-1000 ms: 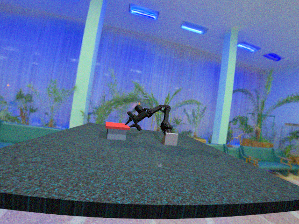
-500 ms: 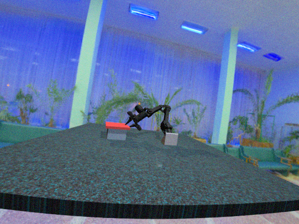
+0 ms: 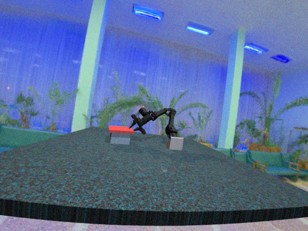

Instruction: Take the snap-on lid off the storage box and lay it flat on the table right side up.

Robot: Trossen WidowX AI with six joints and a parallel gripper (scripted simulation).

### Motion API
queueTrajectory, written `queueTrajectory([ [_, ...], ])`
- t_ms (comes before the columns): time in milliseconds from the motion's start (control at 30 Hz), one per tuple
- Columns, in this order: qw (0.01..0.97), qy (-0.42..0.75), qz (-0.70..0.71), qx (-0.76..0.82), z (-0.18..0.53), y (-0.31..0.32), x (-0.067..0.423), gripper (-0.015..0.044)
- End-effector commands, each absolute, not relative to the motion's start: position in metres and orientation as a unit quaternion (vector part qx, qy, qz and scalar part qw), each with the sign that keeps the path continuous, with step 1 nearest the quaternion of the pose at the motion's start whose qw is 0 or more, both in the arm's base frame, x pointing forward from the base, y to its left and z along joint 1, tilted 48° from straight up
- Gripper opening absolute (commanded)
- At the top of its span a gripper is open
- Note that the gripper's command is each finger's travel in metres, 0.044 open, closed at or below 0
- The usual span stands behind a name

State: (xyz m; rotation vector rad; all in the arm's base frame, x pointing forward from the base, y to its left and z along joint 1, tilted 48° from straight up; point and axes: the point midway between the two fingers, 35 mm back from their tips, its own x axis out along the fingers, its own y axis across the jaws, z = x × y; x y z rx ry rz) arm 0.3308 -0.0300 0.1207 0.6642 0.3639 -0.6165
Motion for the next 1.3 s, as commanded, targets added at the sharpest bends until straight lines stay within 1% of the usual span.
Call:
queueTrajectory([
  [0, 0.883, 0.174, -0.294, 0.321, 0.1223, -0.0276, 0.3306, 0.0],
  [1267, 0.885, 0.175, -0.291, 0.32, 0.1262, -0.0227, 0.3316, 0.0],
])
